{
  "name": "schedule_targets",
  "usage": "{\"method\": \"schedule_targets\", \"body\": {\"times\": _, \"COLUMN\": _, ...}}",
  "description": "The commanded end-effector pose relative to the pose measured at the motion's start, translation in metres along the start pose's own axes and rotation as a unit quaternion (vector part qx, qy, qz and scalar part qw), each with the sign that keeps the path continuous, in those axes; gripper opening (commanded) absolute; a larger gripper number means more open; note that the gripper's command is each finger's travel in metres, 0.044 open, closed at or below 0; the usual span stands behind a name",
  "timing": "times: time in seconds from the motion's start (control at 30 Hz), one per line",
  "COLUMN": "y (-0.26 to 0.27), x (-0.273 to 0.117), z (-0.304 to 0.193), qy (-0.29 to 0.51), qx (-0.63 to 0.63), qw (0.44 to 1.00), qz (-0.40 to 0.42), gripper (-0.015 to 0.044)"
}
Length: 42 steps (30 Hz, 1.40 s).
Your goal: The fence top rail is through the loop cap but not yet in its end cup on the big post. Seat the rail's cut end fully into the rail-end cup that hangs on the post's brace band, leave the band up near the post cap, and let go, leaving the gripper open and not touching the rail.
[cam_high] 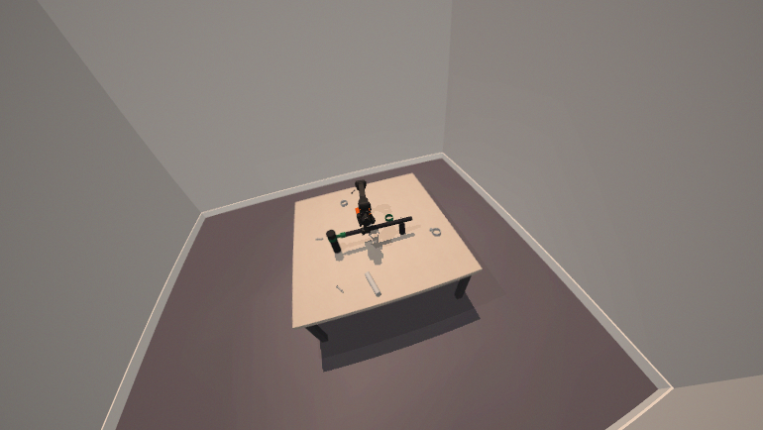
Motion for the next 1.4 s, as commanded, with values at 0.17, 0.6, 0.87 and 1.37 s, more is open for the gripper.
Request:
{"method": "schedule_targets", "body": {"times": 0.17, "y": 0.001, "x": -0.023, "z": 0.014, "qy": -0.001, "qx": 0.002, "qw": 1.000, "qz": -0.002, "gripper": 0.0440}}
{"method": "schedule_targets", "body": {"times": 0.6, "y": 0.005, "x": -0.059, "z": 0.013, "qy": 0.004, "qx": -0.019, "qw": 1.000, "qz": -0.013, "gripper": 0.0440}}
{"method": "schedule_targets", "body": {"times": 0.87, "y": 0.005, "x": -0.059, "z": 0.013, "qy": 0.004, "qx": -0.019, "qw": 1.000, "qz": -0.013, "gripper": 0.0440}}
{"method": "schedule_targets", "body": {"times": 1.37, "y": 0.005, "x": -0.059, "z": 0.013, "qy": 0.004, "qx": -0.019, "qw": 1.000, "qz": -0.013, "gripper": 0.0440}}
Point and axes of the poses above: the point midway between the two fingers, 35 mm back from their tips, its own x axis out along the fingers, its own y axis across the jaws, z = x × y, the point moved 8 cm from there along -x, back along the fingers, and after that the axes turned 3 degrees about -x, right-handed, at the moved point
